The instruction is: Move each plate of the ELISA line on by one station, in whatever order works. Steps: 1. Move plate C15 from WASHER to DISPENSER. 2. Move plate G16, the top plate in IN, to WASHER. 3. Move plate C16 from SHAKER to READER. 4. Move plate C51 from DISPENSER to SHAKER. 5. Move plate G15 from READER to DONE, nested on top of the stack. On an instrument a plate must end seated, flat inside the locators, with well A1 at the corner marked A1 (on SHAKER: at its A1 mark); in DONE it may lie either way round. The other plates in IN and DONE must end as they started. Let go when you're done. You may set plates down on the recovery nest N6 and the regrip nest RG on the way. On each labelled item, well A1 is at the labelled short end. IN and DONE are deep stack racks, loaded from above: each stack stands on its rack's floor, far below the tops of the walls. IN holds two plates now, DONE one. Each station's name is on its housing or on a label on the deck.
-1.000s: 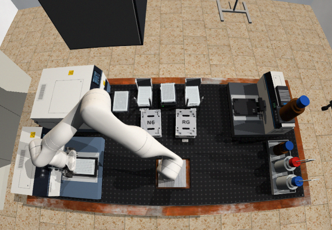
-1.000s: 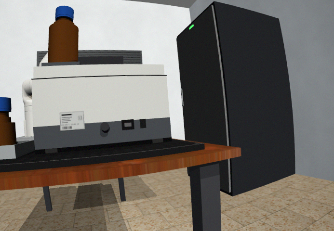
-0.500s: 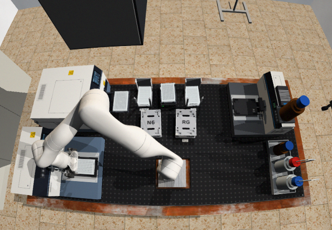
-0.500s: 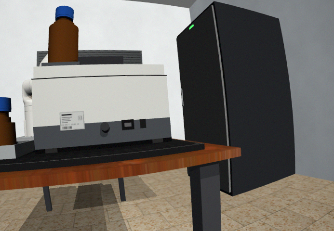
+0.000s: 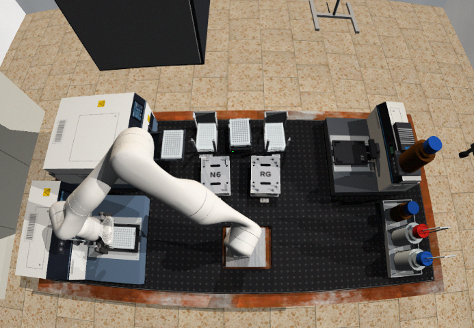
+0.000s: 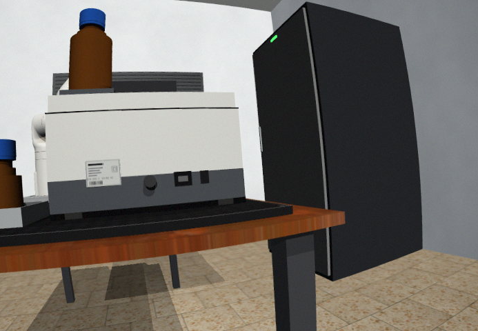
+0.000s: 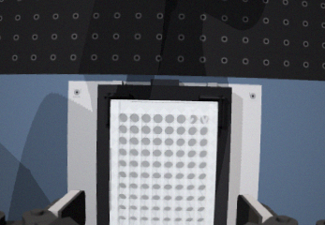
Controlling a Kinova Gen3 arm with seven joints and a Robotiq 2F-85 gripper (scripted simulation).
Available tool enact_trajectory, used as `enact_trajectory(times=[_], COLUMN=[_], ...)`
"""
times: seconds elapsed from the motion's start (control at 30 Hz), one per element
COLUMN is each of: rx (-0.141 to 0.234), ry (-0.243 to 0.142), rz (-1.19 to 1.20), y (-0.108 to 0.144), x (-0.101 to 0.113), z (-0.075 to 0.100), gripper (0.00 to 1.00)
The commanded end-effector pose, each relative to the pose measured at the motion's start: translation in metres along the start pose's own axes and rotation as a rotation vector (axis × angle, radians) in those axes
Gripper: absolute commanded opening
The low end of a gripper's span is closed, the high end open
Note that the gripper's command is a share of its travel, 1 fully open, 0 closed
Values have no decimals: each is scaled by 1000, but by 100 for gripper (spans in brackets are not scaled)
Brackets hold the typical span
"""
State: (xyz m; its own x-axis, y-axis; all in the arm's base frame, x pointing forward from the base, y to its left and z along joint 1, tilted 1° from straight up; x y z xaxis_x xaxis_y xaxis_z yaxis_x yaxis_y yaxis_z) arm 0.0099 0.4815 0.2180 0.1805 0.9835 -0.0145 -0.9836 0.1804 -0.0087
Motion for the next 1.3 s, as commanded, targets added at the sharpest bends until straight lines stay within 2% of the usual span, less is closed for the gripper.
enact_trajectory(times=[0.0,0.9,1.27], rx=[0,0,0], ry=[-2,-2,-2], rz=[0,0,0], y=[0,0,0], x=[0,0,0], z=[-4,-34,-35], gripper=[100,100,100])
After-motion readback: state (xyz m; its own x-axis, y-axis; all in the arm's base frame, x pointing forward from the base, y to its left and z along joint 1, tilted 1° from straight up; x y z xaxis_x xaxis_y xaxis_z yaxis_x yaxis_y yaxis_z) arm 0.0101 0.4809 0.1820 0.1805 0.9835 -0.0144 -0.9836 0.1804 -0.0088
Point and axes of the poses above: the point where the finger pads meet when closed, its own z axis back along the fingers, its own y axis across the jaws, x = y × z, the point moved 8 cm from there along z, back along the fingers, and after that the axes turned 11 degrees about -z, right-handed, at the moved point
